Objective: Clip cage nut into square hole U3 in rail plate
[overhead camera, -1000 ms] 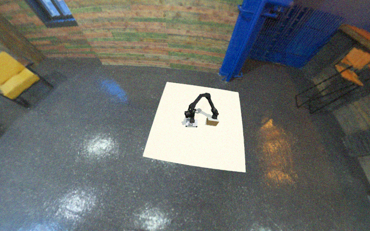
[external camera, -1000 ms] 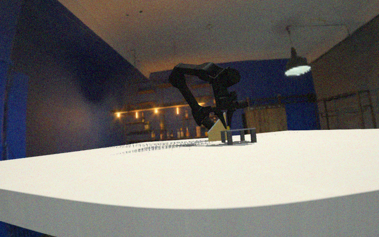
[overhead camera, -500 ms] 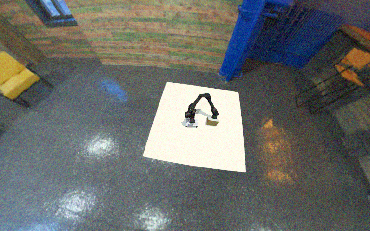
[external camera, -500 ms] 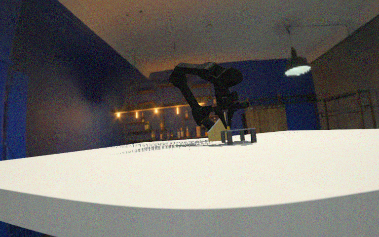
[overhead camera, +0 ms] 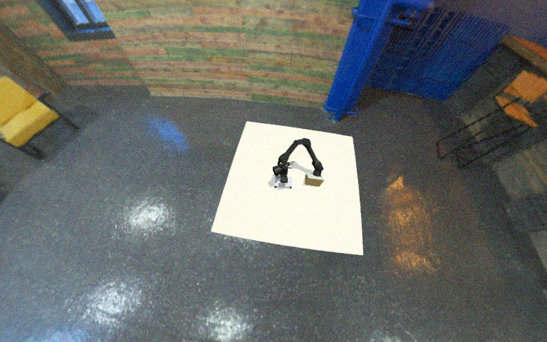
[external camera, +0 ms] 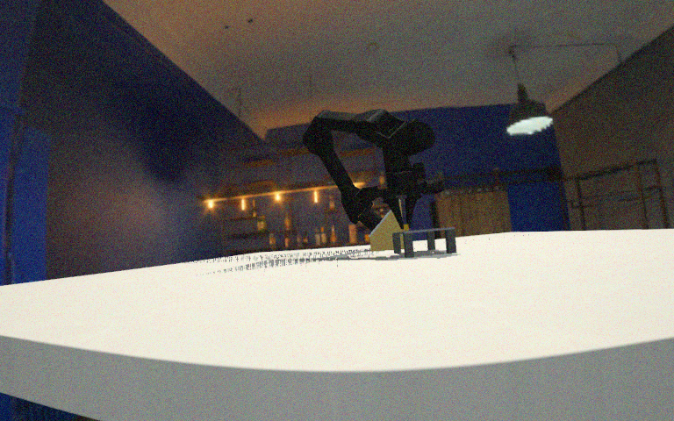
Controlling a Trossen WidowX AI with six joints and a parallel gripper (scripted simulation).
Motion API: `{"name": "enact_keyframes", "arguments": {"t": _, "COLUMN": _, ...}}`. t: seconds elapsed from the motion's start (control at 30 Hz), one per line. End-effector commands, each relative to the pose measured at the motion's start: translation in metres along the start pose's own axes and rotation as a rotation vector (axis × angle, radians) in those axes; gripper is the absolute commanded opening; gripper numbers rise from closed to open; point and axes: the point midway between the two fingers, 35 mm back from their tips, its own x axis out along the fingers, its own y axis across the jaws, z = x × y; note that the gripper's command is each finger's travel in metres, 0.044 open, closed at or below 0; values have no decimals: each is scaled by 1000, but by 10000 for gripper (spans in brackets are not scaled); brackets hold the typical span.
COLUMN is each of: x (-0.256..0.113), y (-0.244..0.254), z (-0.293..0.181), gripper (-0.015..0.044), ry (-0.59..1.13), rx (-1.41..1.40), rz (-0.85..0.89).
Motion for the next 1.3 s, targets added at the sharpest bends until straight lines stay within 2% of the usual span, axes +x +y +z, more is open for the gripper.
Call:
{"name": "enact_keyframes", "arguments": {"t": 0.0, "x": 0, "y": 0, "z": 1, "gripper": 29, "ry": -2, "rx": 4, "rz": -13}}
{"name": "enact_keyframes", "arguments": {"t": 1.27, "x": -1, "y": 4, "z": 1, "gripper": 29, "ry": -3, "rx": 5, "rz": -37}}
